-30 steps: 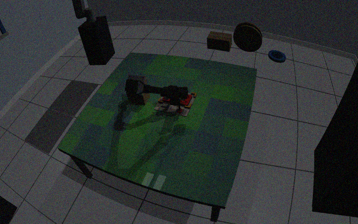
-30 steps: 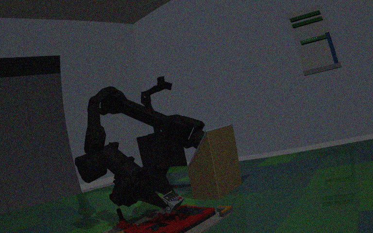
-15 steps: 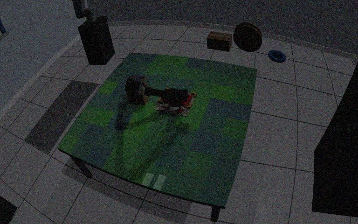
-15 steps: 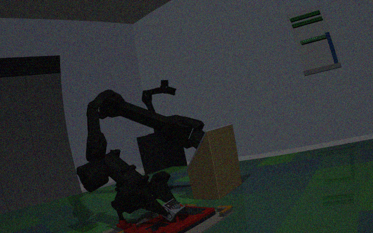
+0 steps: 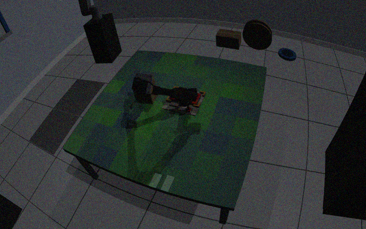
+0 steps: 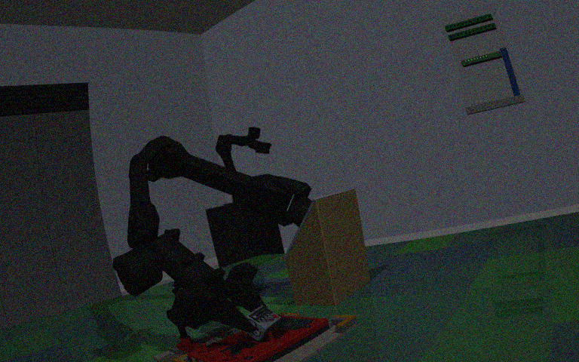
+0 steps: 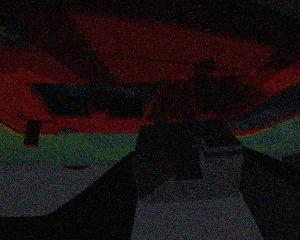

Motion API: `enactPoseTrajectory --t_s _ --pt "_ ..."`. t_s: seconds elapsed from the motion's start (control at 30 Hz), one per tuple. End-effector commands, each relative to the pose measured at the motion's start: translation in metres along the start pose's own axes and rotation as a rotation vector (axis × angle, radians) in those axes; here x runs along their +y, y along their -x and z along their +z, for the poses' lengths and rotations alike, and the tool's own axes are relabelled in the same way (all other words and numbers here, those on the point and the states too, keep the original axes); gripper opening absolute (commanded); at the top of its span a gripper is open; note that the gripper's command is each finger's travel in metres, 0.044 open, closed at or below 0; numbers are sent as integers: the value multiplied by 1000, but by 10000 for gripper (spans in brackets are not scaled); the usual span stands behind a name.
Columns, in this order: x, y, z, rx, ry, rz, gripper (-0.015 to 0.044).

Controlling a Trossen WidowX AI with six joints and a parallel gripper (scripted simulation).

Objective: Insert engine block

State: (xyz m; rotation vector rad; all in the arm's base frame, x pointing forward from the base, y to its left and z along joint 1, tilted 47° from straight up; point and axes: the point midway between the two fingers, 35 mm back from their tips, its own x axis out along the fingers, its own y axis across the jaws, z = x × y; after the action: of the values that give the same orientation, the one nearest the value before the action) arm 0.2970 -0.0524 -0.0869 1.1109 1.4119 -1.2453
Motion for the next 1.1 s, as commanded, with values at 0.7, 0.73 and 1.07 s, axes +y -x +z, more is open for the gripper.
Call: enactPoseTrajectory --t_s 0.7,0.73,1.07 --pt "-2 -5 3 -3 0 -12 0" --pt "-2 -5 3 -3 0 -12 0" --pt "0 -1 0 1 1 -1 210"
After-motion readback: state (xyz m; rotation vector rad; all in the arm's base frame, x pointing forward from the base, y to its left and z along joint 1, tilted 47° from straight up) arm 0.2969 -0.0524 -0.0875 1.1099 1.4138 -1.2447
